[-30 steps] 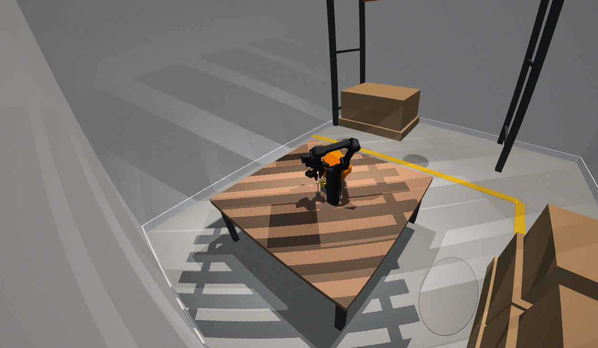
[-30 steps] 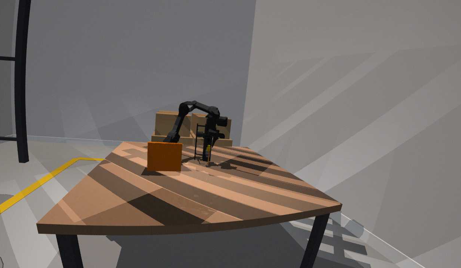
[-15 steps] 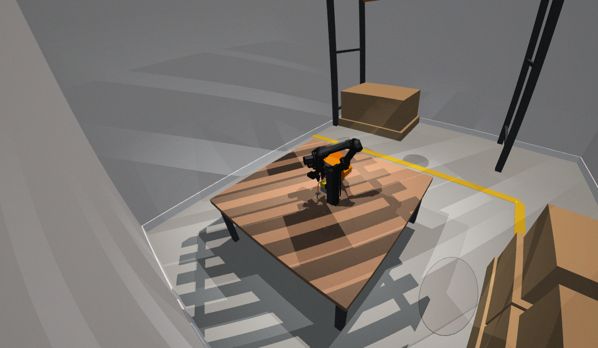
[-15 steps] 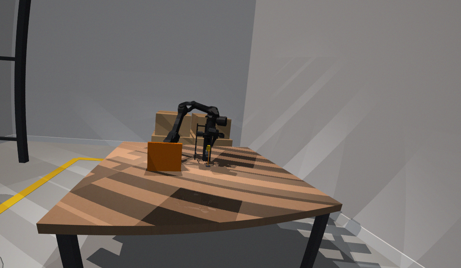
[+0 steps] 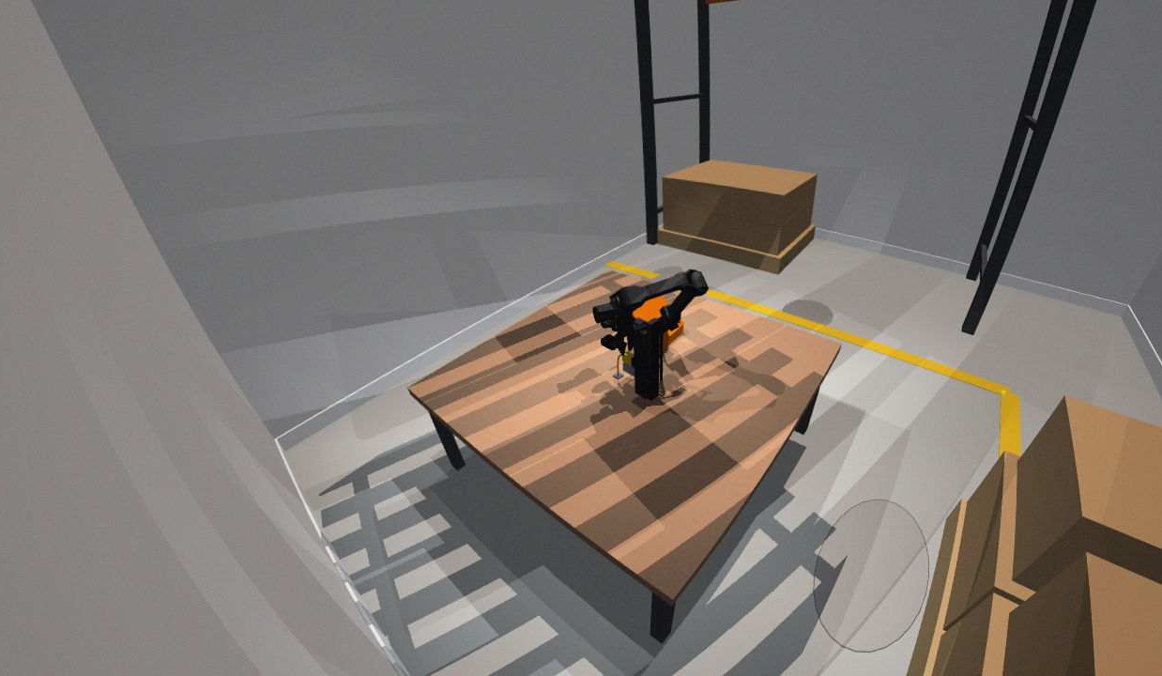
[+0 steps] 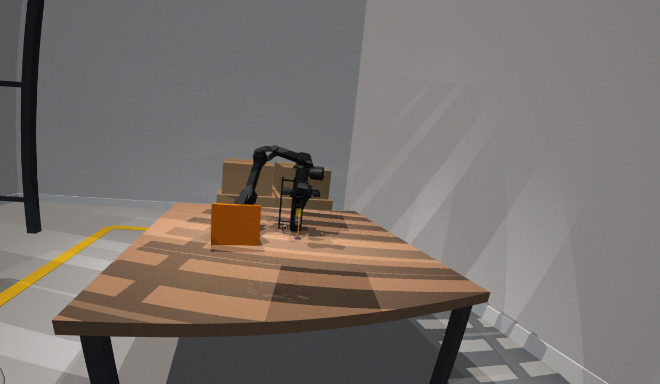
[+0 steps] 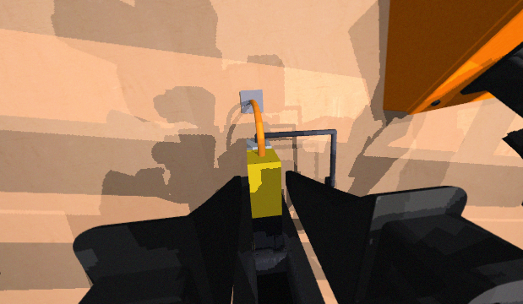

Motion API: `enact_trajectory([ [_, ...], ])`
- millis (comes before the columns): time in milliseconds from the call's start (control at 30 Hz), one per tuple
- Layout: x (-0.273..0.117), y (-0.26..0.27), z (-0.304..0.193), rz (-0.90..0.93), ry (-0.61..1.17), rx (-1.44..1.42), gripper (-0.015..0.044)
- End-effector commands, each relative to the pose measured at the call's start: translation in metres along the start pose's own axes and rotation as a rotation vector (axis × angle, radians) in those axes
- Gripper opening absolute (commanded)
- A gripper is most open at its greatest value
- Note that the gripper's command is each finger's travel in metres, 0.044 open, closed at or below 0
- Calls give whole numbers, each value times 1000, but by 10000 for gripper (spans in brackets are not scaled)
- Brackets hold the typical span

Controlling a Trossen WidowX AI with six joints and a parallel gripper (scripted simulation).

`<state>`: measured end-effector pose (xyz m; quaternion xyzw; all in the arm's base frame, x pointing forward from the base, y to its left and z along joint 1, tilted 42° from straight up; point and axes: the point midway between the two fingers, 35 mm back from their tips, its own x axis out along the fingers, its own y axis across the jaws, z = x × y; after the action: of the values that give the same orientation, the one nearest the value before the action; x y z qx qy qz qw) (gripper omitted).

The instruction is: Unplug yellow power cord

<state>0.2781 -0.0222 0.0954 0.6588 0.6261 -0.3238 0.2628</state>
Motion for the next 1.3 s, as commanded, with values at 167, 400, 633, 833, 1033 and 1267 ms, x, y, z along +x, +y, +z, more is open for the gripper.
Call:
enact_trajectory([
  [167, 12, -1, -1, -3, 4, 3, 160],
  [400, 13, -1, -1, -3, 5, 3, 160],
  [633, 10, 0, -1, 1, 0, -2, 55],
  [833, 10, 0, -1, 1, 0, -2, 0],
  [1033, 10, 1, 6, 1, -1, -1, 0],
  [1267, 10, 2, 18, 1, -3, 0, 0],
])
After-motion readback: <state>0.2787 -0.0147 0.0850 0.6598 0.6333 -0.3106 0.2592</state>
